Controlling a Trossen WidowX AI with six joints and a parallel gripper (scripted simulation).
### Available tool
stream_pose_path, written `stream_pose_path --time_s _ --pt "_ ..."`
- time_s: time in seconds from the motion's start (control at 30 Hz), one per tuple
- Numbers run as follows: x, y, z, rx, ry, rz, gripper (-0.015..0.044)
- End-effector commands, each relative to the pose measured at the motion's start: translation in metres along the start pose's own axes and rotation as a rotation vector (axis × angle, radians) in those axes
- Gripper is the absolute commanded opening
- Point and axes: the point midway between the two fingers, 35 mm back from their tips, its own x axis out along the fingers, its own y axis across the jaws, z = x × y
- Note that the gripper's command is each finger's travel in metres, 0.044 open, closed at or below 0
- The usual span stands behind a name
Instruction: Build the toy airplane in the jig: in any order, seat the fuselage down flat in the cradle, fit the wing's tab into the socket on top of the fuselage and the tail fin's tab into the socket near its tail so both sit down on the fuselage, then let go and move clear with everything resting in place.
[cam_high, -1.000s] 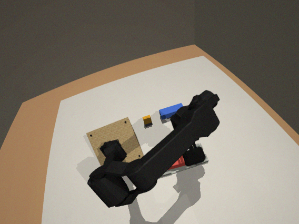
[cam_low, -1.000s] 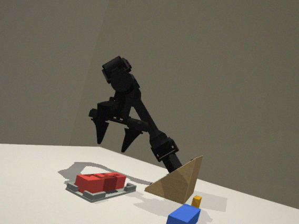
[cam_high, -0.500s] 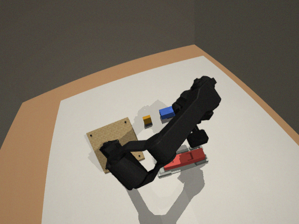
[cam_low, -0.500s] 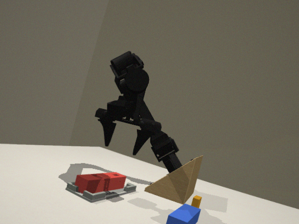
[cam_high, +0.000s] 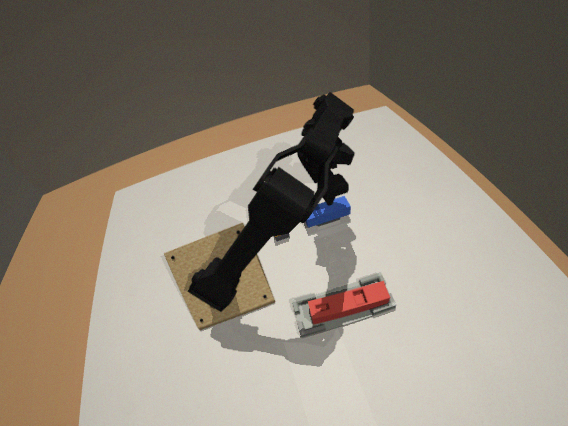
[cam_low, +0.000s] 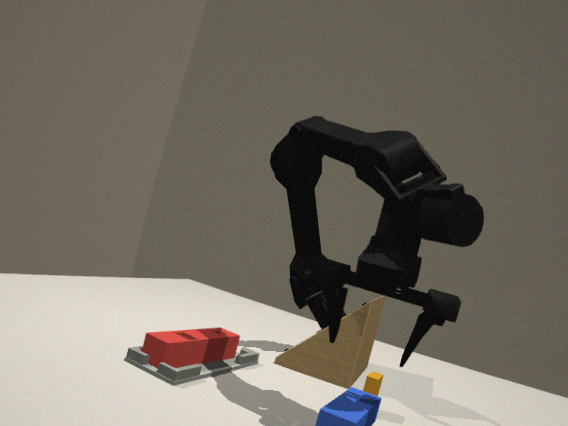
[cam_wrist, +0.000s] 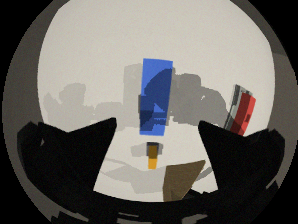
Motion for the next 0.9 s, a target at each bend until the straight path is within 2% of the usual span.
stream_pose_path --time_s 0.0,0.17,0.3,0.87 --pt "-0.001 0.003 0.005 0.035 -0.004 0.016 0.0440" --pt "0.001 0.003 0.005 0.035 -0.004 0.016 0.0440" --pt "0.032 0.003 0.006 0.035 -0.005 0.014 0.0440" --pt "0.058 0.003 0.006 0.035 -0.005 0.013 0.0440"
